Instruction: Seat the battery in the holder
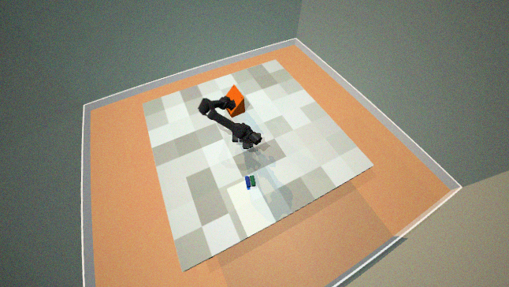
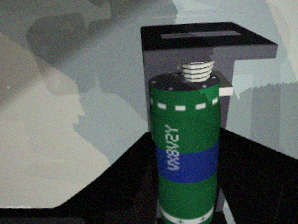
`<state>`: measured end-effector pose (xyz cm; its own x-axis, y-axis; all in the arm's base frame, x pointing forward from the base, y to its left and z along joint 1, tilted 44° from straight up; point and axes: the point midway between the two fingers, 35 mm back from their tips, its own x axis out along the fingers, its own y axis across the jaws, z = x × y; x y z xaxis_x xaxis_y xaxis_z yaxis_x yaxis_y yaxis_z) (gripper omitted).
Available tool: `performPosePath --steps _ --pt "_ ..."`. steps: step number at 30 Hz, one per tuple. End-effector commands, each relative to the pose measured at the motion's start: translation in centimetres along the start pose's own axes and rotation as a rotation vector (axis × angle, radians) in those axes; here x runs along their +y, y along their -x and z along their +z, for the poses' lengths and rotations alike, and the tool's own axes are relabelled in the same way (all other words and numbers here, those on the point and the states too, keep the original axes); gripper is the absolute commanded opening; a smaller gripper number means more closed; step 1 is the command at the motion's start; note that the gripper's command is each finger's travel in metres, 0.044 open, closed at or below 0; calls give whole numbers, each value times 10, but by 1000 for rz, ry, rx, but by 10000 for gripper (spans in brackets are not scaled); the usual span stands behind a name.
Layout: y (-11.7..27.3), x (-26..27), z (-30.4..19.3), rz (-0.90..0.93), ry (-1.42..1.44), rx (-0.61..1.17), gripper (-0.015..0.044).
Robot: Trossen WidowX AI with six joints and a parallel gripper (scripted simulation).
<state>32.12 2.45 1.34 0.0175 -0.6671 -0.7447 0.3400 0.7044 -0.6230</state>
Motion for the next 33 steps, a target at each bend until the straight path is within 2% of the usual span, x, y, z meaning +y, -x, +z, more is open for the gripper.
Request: performPosePath --steps 1,33 --pt "0 -1 4 0 -10 -41 87" --pt "-3 -4 -3 11 -25 -164 87"
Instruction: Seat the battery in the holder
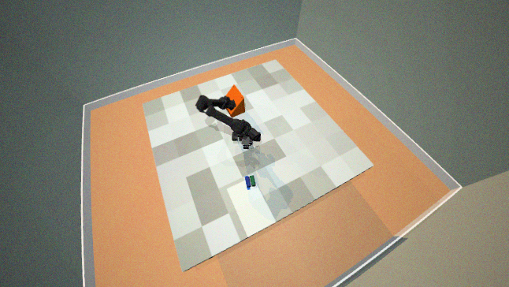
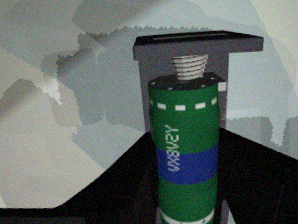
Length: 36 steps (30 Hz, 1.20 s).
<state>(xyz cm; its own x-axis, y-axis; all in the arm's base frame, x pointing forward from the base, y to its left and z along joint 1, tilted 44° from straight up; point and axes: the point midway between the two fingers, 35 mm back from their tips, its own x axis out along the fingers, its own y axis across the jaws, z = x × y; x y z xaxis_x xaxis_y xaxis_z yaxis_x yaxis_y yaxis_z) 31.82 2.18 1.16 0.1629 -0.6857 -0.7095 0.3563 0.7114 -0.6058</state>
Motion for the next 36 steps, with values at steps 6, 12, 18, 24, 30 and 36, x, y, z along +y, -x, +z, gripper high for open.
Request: performPosePath --steps 6,12,18,24,30,36 --pt "0 -2 -5 -3 -6 -19 87" --pt "0 -2 -9 -2 -5 -24 87" --pt "-1 -2 -13 0 -3 -27 87" --pt "-1 -2 -13 3 -3 -28 87" --pt "-1 -2 -12 3 -4 -28 113" --pt "1 -2 -12 3 -3 -28 190"
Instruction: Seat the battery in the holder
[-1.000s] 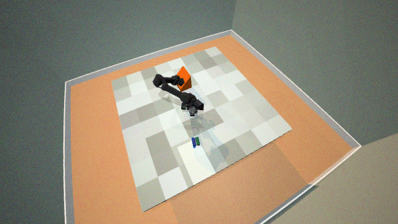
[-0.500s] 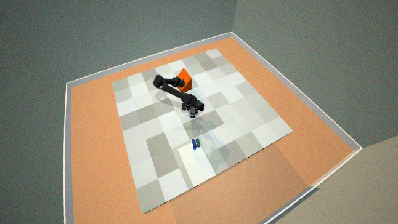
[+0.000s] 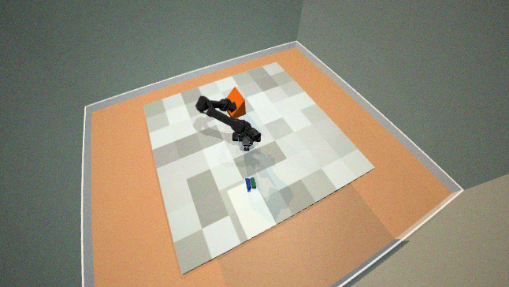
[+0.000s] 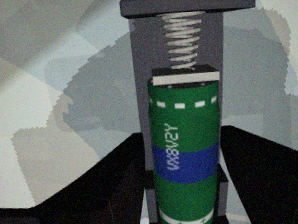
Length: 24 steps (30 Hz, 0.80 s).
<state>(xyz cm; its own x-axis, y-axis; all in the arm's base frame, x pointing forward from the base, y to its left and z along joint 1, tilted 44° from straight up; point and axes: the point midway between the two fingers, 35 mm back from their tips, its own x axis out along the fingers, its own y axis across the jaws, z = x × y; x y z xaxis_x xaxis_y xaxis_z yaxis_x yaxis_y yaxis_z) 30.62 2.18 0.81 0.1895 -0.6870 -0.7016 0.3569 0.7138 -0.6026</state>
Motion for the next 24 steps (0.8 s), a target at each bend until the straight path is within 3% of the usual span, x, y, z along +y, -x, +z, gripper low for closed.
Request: performPosePath --steps 1,13,16,22,24 --pt "2 0 0 0 -2 0 190" --pt "15 0 0 1 -1 0 190" --pt "24 0 0 -3 7 1 268" --pt "78 -1 0 4 2 3 426" --pt "89 -2 -1 3 0 3 440"
